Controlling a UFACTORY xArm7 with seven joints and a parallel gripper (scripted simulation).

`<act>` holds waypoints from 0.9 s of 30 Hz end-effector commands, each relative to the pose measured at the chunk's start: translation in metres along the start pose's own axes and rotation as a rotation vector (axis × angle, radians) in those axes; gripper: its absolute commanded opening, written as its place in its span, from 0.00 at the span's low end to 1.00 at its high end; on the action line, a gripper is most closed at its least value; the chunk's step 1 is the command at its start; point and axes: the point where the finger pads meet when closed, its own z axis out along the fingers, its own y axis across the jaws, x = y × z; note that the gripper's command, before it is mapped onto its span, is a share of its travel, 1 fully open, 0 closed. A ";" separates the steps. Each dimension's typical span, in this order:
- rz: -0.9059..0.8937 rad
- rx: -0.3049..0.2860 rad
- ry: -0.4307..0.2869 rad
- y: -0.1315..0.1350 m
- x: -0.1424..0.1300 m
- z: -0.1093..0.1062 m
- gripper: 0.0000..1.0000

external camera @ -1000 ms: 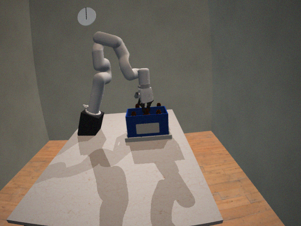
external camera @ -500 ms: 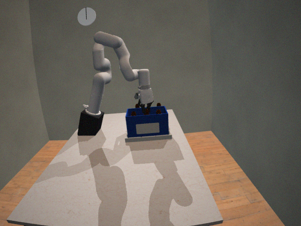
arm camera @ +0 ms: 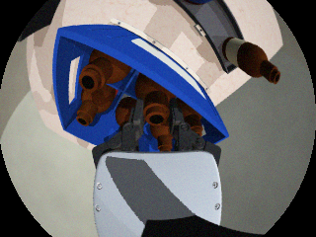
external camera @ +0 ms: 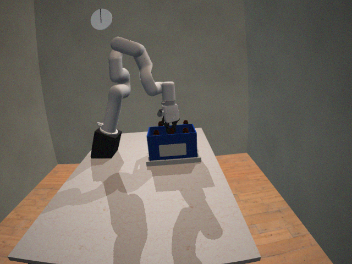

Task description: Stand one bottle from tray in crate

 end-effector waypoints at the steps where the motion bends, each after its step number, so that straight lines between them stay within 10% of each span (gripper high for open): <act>1: 0.000 -0.002 -0.003 0.001 -0.001 0.001 0.00; 27: 0.000 -0.002 -0.003 0.001 -0.001 0.003 0.00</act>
